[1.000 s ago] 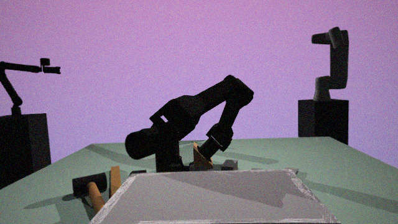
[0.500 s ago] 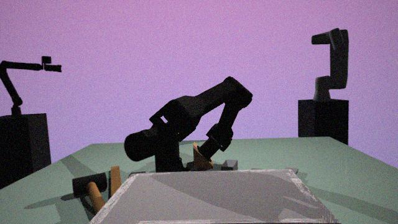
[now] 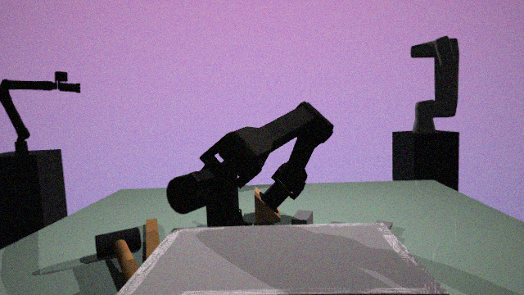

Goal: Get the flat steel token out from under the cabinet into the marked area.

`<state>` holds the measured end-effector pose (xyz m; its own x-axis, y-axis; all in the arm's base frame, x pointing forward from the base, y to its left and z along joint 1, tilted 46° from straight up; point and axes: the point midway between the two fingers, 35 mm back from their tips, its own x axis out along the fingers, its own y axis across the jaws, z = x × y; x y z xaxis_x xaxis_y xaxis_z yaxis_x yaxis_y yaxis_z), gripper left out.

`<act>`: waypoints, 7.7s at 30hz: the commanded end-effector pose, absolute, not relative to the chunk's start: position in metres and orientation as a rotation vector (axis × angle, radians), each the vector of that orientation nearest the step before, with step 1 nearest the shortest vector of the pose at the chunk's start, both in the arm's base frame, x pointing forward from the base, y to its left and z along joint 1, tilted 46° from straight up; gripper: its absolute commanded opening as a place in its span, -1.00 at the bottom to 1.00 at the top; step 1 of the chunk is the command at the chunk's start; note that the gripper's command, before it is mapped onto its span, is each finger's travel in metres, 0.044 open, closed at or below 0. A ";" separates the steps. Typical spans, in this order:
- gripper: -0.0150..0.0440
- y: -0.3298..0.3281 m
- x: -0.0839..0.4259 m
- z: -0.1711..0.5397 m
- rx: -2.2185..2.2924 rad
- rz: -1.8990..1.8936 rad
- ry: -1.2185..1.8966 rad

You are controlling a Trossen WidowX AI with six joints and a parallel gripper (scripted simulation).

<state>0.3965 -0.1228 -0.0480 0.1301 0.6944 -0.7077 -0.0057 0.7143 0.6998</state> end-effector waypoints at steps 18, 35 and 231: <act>-0.49 -0.106 0.399 -0.033 0.629 0.567 1.355; -0.49 -0.097 0.398 -0.024 0.629 0.568 1.355; -0.49 -0.088 0.215 -0.049 0.631 0.562 1.362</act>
